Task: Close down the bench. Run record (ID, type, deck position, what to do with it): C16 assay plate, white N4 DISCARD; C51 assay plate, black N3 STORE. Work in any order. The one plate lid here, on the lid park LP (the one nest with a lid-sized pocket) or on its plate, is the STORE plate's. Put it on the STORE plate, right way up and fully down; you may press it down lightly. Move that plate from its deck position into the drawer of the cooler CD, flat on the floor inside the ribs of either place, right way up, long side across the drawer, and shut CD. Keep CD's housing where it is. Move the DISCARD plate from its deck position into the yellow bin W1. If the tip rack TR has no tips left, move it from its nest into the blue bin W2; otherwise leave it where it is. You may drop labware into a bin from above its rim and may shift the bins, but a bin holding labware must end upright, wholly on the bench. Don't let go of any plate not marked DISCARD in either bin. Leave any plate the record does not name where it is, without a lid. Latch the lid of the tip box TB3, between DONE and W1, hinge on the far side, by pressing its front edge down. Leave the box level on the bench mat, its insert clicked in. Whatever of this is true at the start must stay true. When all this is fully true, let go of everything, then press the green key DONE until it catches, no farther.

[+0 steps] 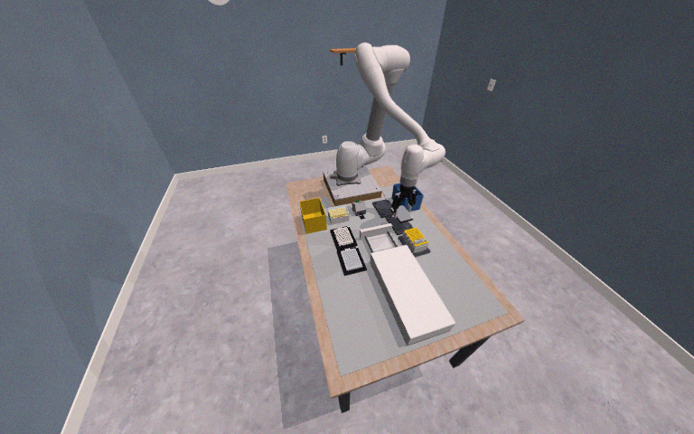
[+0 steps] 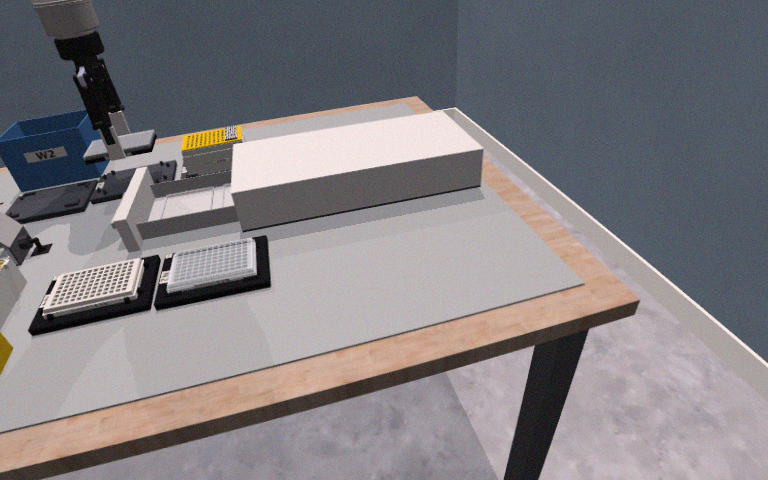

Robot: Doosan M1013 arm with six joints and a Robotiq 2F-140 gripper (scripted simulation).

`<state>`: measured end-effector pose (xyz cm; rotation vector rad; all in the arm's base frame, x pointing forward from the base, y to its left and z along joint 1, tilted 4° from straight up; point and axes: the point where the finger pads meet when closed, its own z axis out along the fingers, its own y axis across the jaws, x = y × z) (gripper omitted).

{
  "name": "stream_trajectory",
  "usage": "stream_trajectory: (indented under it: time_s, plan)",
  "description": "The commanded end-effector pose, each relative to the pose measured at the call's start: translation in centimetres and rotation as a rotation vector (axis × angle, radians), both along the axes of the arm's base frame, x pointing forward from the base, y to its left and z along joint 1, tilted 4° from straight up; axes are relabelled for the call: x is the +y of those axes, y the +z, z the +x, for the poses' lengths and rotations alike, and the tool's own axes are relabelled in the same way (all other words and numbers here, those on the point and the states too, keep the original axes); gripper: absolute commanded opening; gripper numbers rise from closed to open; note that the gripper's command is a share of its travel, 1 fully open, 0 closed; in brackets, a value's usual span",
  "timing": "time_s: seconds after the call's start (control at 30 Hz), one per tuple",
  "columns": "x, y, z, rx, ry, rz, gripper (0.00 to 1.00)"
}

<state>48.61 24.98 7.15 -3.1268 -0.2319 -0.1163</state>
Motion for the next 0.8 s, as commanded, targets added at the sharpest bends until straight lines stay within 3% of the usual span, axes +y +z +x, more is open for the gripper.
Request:
stream_trajectory:
  time_s: [0.0, 0.77]
  plan:
    - [0.0, 0.5, 0.0, 0.000, 0.000, 0.000, 0.00]
    - [0.0, 3.0, -0.2, 0.000, 0.000, 0.000, 0.00]
